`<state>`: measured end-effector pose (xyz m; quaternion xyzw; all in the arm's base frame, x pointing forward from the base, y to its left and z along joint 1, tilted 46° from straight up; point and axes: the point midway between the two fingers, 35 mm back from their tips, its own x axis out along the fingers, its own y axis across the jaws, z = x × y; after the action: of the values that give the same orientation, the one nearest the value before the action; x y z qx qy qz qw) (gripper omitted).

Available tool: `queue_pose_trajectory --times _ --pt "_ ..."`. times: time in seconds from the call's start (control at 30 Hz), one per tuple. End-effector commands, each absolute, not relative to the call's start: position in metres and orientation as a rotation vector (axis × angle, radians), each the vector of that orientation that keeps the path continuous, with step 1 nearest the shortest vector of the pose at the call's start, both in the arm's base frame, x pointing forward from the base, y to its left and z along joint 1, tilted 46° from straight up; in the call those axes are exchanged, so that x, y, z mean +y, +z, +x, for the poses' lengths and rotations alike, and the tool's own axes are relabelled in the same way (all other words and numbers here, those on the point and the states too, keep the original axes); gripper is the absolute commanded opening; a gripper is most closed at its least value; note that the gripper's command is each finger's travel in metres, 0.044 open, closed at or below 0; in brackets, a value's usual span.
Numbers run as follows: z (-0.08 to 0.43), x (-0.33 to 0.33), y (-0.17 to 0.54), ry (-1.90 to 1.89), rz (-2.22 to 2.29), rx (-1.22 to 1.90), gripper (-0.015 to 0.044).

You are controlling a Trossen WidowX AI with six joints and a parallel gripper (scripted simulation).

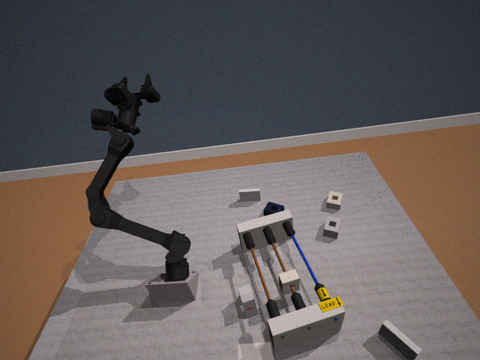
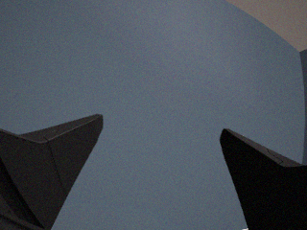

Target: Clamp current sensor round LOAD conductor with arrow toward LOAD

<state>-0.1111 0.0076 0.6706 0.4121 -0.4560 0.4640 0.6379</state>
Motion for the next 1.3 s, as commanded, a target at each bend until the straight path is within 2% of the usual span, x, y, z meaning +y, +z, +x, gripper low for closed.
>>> queue_pose_trajectory --times 0.0,0.4,0.7,1.0,1.27 --pt "-0.041 0.018 0.661 0.877 0.873 -0.975 0.044" --pt "0.15 0.03 0.576 0.419 0.587 -0.687 0.044" --pt "0.256 0.02 0.465 0.165 0.313 -0.4 0.044" --pt "0.314 0.002 0.333 0.007 0.021 -0.074 0.044" --pt "0.317 -0.001 0.322 0.0 -0.002 -0.041 0.044"
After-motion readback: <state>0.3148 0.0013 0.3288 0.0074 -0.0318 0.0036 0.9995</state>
